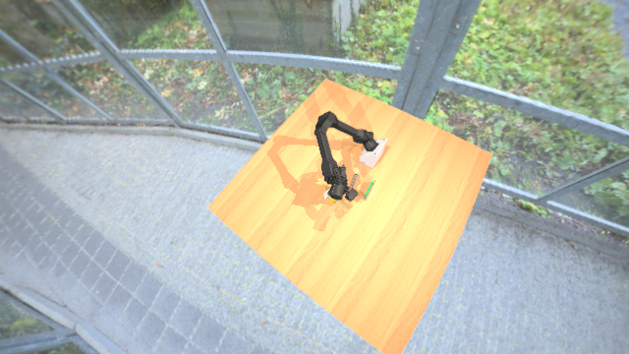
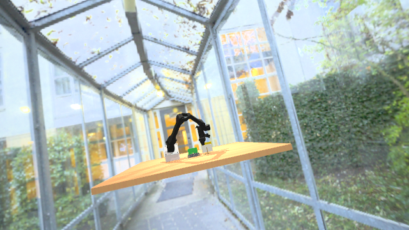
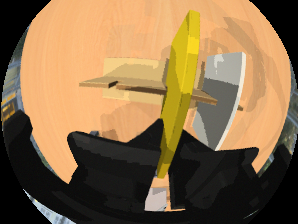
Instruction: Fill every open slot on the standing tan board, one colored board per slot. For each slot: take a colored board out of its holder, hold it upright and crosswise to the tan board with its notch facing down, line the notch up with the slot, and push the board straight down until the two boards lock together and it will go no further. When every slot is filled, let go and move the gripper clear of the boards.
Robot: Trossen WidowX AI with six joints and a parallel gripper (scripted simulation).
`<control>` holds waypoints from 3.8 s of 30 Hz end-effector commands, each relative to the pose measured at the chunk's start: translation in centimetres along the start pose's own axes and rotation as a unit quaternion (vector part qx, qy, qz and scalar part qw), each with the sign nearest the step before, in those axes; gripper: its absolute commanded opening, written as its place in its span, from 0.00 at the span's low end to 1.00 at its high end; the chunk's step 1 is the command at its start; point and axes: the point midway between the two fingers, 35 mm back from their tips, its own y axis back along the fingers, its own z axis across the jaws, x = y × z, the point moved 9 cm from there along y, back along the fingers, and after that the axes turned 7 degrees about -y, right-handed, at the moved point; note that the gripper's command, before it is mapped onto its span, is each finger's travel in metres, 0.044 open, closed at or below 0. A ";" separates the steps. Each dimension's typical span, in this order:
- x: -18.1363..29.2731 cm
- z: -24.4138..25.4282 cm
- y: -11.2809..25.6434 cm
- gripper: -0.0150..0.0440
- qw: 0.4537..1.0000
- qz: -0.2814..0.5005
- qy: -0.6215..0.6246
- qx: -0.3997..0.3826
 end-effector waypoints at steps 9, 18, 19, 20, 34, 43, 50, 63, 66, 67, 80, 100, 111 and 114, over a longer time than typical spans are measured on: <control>0.0 0.0 -0.8 0.25 1.000 -0.001 0.002 0.003; 0.0 0.0 -1.4 0.25 1.000 -0.001 0.002 0.003; 0.0 0.0 -1.5 0.25 1.000 -0.001 0.002 0.003; 0.0 0.0 -1.5 0.25 1.000 -0.001 0.002 0.003; 0.0 0.0 -1.9 0.25 1.000 0.000 0.000 0.000; 0.0 0.0 -1.9 0.52 1.000 0.000 0.000 0.000; 0.0 0.0 -1.9 0.53 1.000 0.000 0.000 0.000; -0.1 0.3 6.0 0.53 1.000 0.000 0.002 0.001; -0.3 0.4 6.8 0.57 1.000 -0.011 -0.001 -0.006; -0.4 0.3 7.7 0.57 1.000 -0.022 -0.004 -0.015; 12.3 6.7 10.9 0.57 0.995 -0.003 0.099 -0.021; 16.6 7.4 4.3 0.57 0.992 0.002 0.125 -0.002; 16.6 7.5 2.4 0.57 0.992 0.002 0.125 -0.001; 16.6 7.5 1.9 0.57 0.992 0.002 0.125 -0.001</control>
